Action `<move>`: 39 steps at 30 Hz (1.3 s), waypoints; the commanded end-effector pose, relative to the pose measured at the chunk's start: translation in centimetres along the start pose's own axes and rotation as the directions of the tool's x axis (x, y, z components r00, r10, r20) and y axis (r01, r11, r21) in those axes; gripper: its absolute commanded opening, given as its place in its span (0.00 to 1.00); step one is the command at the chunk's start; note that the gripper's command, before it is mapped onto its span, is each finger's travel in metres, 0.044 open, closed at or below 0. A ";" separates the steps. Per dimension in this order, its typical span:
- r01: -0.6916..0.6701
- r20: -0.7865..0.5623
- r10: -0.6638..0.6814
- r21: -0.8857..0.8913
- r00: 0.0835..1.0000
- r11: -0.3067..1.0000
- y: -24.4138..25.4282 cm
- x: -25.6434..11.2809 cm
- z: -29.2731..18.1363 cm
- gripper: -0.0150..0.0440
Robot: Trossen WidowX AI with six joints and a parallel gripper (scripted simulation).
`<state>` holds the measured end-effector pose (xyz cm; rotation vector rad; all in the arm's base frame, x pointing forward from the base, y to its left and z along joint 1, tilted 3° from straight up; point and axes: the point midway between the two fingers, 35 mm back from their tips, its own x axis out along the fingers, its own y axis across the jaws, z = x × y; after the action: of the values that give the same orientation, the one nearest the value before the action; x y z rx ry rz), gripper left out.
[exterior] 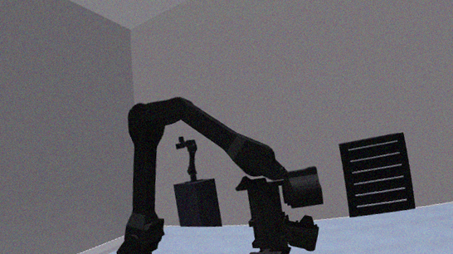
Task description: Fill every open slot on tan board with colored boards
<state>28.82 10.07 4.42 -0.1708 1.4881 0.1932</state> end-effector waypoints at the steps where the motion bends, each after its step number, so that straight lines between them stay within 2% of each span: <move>1: -0.002 0.000 0.002 0.003 1.000 1.000 0.0 0.0 0.0 0.25; 36: 0.000 -0.001 0.000 0.004 1.000 1.000 0.1 0.0 0.0 0.25; 39: 0.000 -0.001 0.000 0.004 1.000 1.000 0.1 0.0 0.0 0.39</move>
<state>28.80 10.14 4.41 -0.1663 1.4893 0.1895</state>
